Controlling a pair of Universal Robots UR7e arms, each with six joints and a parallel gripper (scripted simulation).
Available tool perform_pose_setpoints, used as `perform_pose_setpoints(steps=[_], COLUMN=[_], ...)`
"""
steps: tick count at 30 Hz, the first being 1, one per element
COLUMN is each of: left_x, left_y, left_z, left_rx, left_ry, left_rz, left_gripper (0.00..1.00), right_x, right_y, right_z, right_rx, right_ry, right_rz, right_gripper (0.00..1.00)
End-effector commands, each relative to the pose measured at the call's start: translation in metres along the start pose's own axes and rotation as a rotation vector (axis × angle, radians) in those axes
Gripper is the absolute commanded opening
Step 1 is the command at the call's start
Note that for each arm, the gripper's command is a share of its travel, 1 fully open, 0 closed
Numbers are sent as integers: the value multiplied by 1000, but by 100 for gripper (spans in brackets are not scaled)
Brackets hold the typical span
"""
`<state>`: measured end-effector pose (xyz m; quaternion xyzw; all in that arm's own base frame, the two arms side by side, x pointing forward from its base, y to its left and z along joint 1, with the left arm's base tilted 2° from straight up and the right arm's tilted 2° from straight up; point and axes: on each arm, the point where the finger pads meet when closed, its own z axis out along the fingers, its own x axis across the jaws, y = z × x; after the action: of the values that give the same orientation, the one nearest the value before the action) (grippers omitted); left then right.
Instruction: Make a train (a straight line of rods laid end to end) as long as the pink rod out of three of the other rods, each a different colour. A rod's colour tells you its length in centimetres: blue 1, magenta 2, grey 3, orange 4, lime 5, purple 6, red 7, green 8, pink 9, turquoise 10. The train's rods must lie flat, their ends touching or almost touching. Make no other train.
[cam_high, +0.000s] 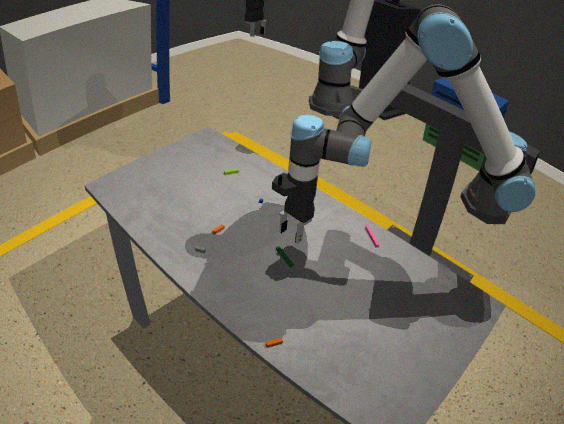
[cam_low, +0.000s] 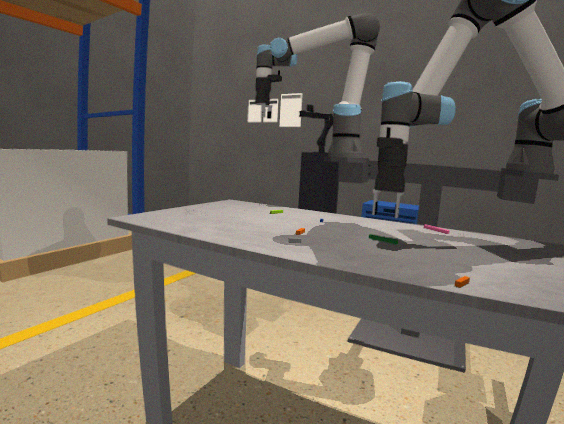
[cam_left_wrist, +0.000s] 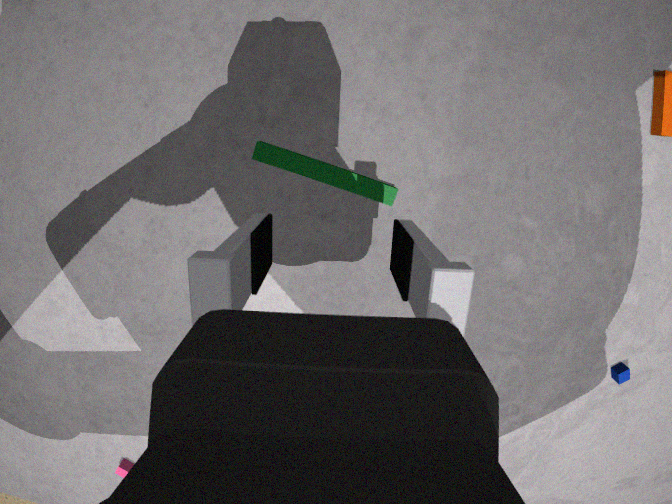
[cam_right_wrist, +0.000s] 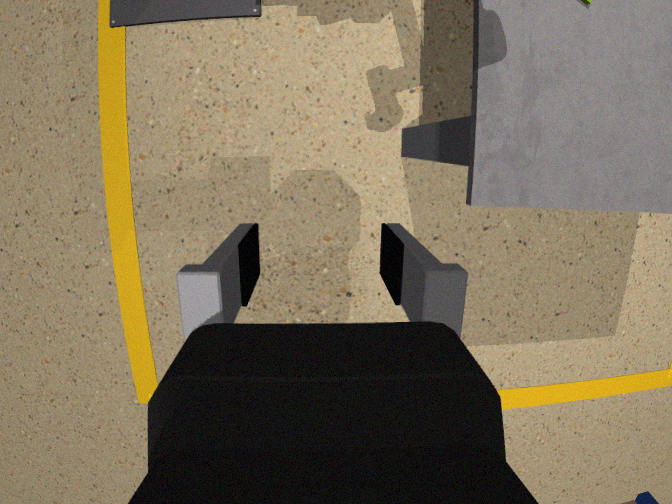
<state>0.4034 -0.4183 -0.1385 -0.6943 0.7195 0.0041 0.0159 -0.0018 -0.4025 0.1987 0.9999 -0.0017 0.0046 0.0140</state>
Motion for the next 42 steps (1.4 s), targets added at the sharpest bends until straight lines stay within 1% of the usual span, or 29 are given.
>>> perform_pose_setpoints(steps=[1,30,42], left_x=[1,1,7], left_y=[-1,0,0], left_z=[-1,-1,-1], left_rx=[2,2,2], left_ry=[3,3,3], left_rz=[0,5,87], left_gripper=[100,100,100], right_x=[0,0,0], right_y=[1,1,1], right_z=[-1,-1,-1], right_rx=[-2,-2,-2], right_ry=[1,1,1], right_rz=[0,0,0], right_gripper=[100,100,100])
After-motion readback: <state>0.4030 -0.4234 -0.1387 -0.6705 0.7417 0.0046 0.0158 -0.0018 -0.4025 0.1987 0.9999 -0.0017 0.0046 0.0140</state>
